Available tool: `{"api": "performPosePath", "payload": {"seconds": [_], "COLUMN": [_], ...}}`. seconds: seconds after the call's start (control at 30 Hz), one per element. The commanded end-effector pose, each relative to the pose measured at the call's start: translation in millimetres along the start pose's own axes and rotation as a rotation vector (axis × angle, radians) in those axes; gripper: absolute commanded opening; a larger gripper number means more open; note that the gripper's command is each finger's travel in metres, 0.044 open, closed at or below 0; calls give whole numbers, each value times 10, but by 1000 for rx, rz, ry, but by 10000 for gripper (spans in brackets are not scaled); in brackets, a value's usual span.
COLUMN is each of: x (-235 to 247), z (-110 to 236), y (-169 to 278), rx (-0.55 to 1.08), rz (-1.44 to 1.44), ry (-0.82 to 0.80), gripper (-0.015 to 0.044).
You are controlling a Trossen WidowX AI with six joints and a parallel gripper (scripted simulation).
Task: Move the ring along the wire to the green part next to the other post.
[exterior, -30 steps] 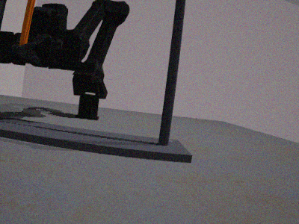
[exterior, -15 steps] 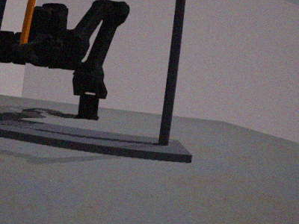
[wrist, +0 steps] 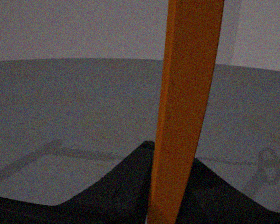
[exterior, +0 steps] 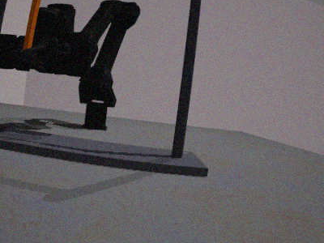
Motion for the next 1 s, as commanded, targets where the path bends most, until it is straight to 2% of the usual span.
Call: {"api": "performPosePath", "payload": {"seconds": [0.0, 0.97], "x": [36, 335], "z": [6, 1], "y": [-26, -99], "rx": [-4, 13], "rz": [-1, 12], "ry": [5, 51], "gripper": [-150, -150]}}
Point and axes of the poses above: the point midway between the two fingers, 35 mm back from their tips, its own z axis back along the fingers, its own x axis across the jaws, y = z × x, the point moved 10 cm from there along z, back along the fingers, and after that the axes turned 11 degrees about z, right-handed, at the moved point
